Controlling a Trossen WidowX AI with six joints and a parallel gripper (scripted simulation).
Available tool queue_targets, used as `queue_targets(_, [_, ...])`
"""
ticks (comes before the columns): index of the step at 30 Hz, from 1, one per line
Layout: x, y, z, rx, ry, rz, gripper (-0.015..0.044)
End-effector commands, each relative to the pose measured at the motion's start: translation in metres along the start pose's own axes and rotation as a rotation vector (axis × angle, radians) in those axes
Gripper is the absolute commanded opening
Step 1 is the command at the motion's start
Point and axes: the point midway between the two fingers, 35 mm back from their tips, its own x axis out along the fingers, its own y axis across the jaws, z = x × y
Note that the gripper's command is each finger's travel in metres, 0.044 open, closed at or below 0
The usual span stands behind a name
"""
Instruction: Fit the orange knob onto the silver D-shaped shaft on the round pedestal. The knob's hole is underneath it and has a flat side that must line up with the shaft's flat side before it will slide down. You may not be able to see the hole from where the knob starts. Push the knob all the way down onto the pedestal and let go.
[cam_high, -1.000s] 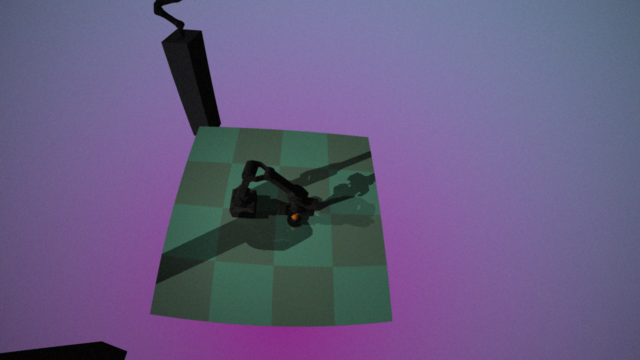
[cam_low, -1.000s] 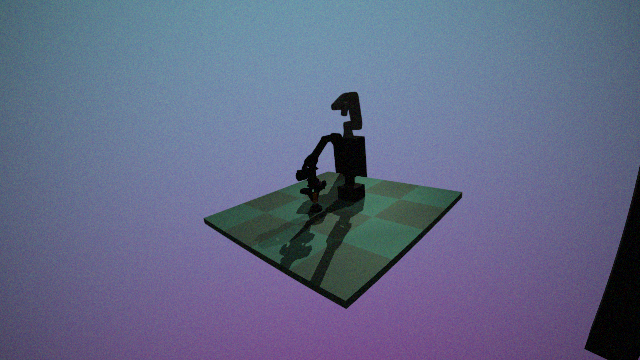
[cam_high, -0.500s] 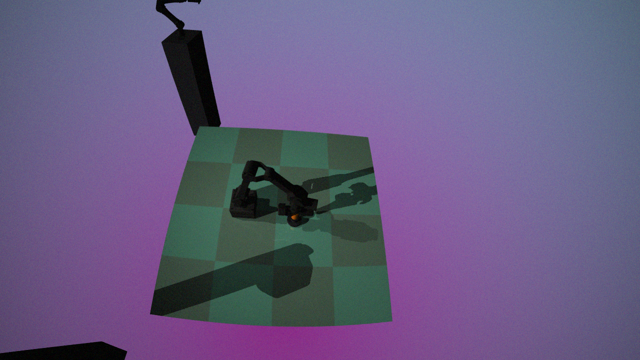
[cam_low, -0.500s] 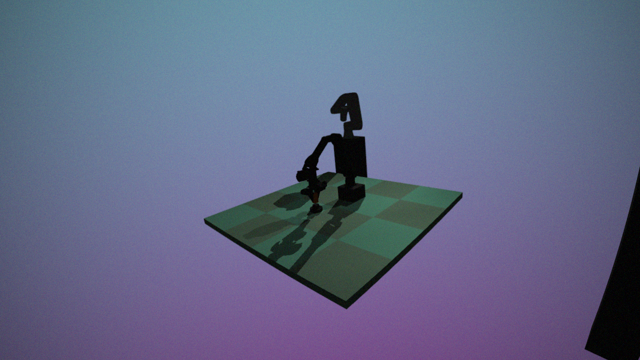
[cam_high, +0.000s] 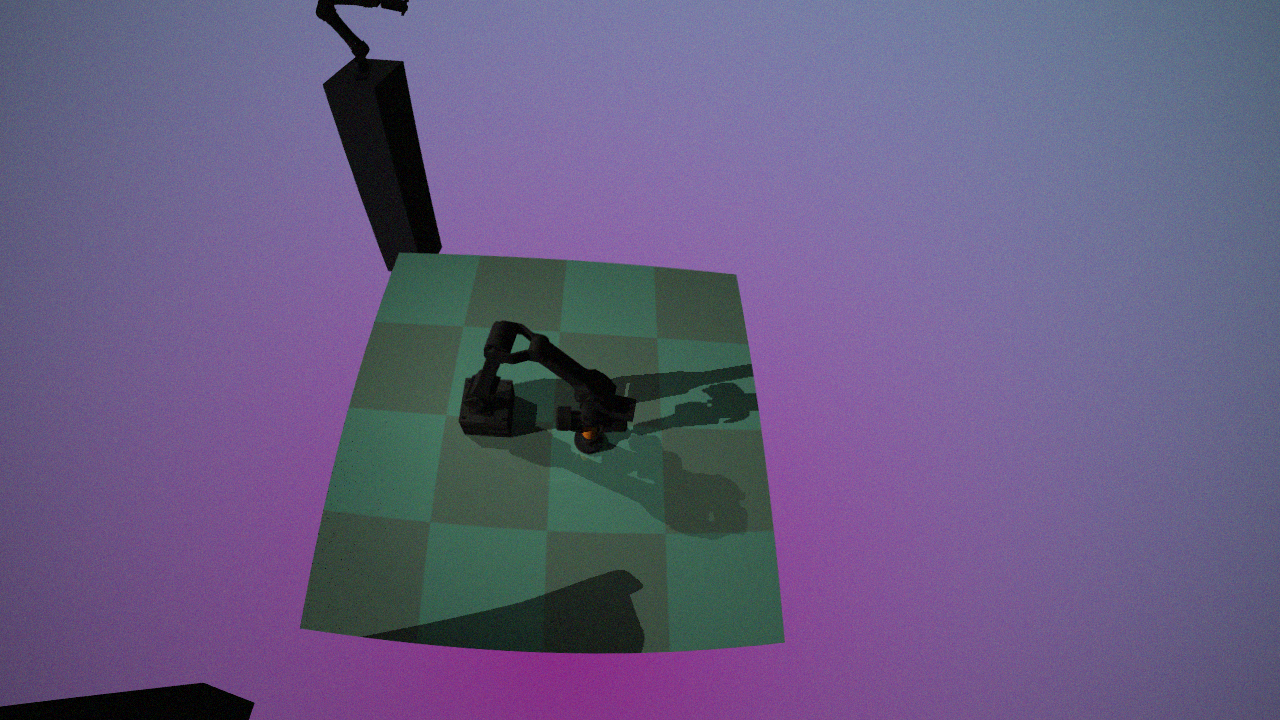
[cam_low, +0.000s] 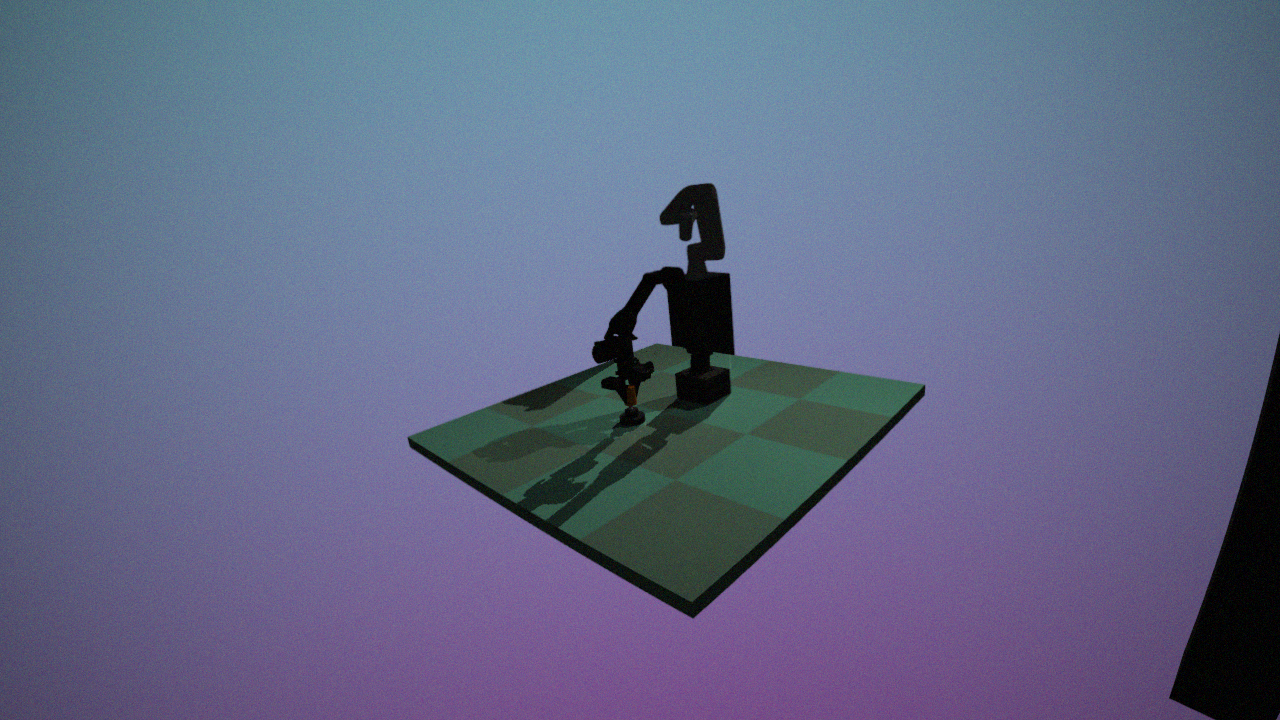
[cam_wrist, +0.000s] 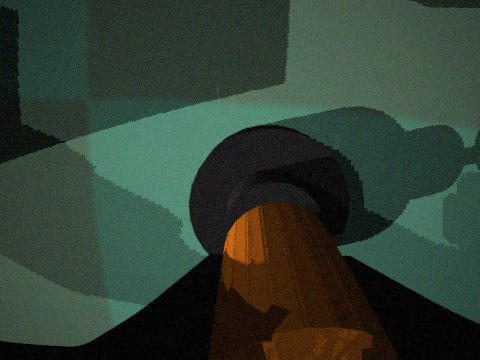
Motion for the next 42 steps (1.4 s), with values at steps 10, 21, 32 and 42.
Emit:
queue_targets(10, [0.0000,-0.0004,-0.0002,-0.212,0.004,-0.004,0.0000])
queue_targets(21, [0.0018,-0.0003,-0.0004,-0.212,0.004,-0.004,0.0000])
queue_targets(32, [0.0021,-0.0002,-0.0006,-0.212,0.004,-0.004,0.0000])
queue_targets(42, [0.0025,-0.0001,-0.0005,-0.212,0.004,-0.004,0.0000])
